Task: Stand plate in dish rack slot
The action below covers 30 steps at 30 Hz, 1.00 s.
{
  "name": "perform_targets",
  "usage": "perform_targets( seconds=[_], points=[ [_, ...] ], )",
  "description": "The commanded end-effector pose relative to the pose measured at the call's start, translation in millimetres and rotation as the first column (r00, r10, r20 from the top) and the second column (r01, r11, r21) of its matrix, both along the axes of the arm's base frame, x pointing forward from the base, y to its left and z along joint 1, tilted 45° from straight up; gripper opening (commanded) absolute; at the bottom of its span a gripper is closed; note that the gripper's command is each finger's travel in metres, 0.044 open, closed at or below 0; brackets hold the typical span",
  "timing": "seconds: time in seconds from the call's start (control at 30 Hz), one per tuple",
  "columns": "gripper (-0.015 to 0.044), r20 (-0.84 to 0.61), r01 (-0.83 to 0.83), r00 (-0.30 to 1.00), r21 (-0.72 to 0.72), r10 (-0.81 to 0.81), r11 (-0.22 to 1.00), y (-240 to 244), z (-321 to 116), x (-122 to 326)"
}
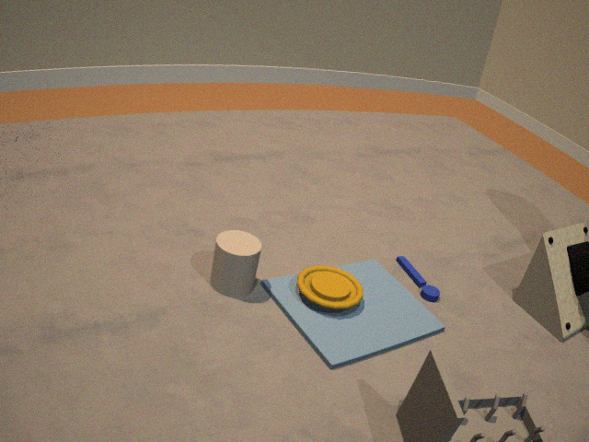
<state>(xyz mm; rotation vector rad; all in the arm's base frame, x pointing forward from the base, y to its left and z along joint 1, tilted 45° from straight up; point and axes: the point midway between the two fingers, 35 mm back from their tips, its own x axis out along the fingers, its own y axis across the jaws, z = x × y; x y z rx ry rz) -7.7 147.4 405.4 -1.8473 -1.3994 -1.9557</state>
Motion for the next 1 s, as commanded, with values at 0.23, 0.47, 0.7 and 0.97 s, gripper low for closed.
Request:
perform_targets(
  seconds=[0.23,0.47,0.7,0.97],
  points=[
    [0.04,0.038,0.2,0.98,-0.095,-0.198,0.975,34,1,29],
    [0.04,0.108,0.4,0.916,-0.194,-0.386,0.896,65,-4,66],
    [0.04,0.206,0.573,0.819,-0.283,-0.535,0.769,89,-13,109],
    [0.04,0.349,0.73,0.683,-0.362,-0.642,0.58,108,-29,162]
  ],
)
